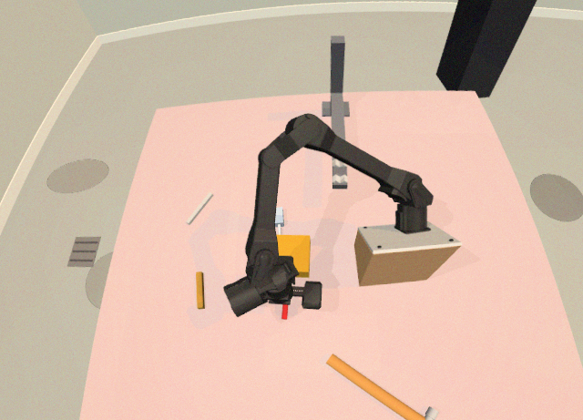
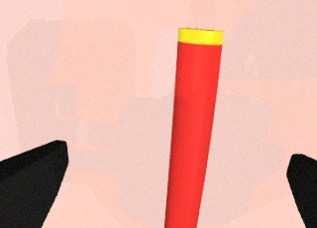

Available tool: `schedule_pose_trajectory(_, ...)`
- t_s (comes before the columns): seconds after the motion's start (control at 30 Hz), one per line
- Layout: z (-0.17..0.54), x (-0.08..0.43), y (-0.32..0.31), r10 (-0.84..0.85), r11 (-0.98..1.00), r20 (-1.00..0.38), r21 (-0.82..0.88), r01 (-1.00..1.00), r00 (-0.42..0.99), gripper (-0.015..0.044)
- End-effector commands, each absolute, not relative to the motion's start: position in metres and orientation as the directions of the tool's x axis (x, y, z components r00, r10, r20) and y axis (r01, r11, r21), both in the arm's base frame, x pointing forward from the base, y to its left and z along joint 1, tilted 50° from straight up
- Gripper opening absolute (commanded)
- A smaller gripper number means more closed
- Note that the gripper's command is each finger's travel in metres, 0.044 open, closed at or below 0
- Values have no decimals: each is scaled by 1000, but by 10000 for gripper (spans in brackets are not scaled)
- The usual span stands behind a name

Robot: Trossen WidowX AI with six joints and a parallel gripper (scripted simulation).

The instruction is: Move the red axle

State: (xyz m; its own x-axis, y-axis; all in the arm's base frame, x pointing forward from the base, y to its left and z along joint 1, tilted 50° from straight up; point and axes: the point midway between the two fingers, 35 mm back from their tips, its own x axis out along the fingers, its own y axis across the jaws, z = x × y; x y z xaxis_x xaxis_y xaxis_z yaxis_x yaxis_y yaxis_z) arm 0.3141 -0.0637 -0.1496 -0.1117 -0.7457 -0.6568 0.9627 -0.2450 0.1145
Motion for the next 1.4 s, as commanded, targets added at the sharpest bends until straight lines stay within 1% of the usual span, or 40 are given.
schedule_pose_trajectory(0.0, -151, 311, -65, -748, -242, -653, 107, 964, -116, 440)
schedule_pose_trajectory(0.07, -151, 311, -65, -748, -242, -653, 107, 964, -116, 440)
schedule_pose_trajectory(0.57, -150, 313, -64, -746, -245, -656, 112, 963, -113, 46)
schedule_pose_trajectory(0.8, -150, 313, -64, -746, -245, -656, 112, 963, -113, 0)
schedule_pose_trajectory(1.0, -144, 317, -55, -744, -244, -659, 112, 963, -112, 0)
schedule_pose_trajectory(1.37, -94, 330, 8, -738, -238, -665, 102, 966, -112, 0)
